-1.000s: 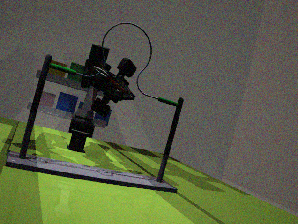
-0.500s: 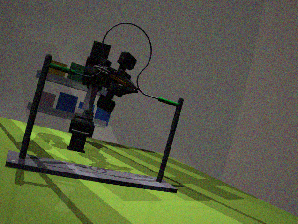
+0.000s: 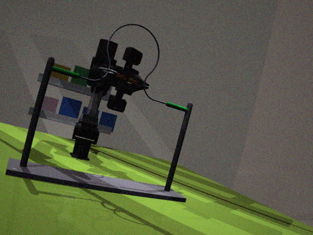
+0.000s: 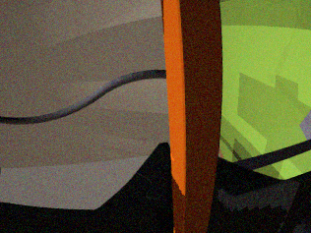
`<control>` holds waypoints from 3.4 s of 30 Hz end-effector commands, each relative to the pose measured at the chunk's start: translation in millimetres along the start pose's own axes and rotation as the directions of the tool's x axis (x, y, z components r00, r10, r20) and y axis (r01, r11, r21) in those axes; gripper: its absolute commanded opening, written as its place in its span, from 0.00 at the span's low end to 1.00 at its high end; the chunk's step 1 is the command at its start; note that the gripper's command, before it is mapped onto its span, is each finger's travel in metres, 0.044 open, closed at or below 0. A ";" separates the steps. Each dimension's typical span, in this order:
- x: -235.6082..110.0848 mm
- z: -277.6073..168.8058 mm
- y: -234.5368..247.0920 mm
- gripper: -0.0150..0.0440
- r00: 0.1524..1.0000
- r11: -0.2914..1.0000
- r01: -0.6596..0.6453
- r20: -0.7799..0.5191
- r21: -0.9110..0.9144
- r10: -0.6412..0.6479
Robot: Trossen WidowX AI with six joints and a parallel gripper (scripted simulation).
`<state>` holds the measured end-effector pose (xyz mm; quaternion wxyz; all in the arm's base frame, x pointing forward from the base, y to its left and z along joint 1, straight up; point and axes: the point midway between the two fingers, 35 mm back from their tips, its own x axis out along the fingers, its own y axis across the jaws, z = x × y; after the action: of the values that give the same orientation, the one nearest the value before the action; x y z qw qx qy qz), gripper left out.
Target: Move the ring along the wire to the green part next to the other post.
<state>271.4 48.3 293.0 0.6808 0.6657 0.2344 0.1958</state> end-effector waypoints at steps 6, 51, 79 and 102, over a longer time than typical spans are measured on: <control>-2.2 -0.7 18.3 0.00 0.999 0.997 -0.049 -0.006 0.066 0.050; -18.0 16.0 78.4 0.00 0.990 0.957 -0.131 -0.010 0.257 0.138; -16.1 14.6 65.4 0.00 0.996 0.995 0.085 0.005 -0.054 -0.085; -16.8 16.8 53.8 0.00 0.964 0.915 0.264 0.072 -0.305 -0.254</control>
<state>268.1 27.7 348.0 0.7905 0.5315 0.2741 0.1324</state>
